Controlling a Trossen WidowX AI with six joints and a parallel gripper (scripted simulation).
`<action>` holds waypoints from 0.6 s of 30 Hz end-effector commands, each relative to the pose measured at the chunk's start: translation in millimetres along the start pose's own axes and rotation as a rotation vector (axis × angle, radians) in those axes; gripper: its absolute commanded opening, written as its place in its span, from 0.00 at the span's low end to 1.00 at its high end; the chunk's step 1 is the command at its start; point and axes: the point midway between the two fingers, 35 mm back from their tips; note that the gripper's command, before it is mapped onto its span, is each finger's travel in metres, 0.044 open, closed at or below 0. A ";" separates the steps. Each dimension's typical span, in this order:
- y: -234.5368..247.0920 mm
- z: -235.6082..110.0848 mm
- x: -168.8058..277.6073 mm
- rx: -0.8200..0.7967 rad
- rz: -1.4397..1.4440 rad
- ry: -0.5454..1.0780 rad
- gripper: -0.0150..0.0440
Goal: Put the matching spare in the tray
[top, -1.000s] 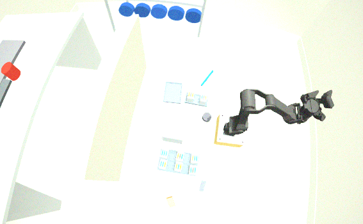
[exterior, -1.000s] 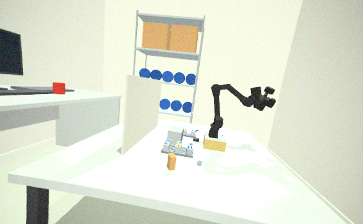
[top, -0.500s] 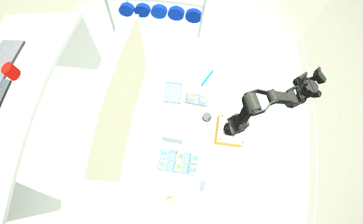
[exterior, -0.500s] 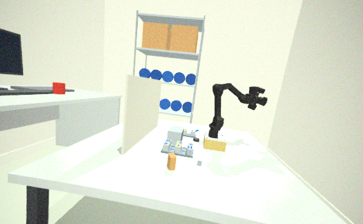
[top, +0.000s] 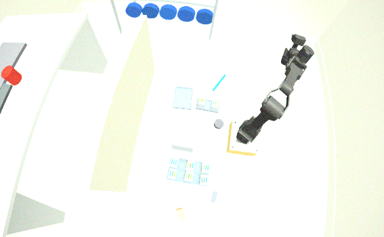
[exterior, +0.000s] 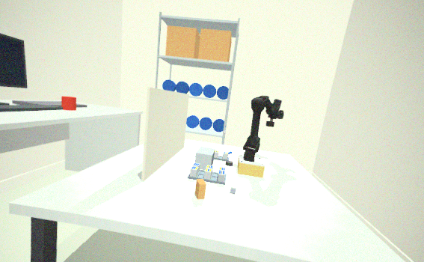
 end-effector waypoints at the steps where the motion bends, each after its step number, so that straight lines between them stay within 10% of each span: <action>1: 2.2 26.9 67.4 0.059 -0.124 0.161 1.00; 18: -7.5 -2.2 356.9 0.139 -0.756 0.860 1.00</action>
Point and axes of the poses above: the point midway between the two fingers, 35 mm back from their tips, its own z axis out along the fingers, its own y axis across the jaws, x = y × z, and after that the axes turned 11 degrees about -z, right-handed
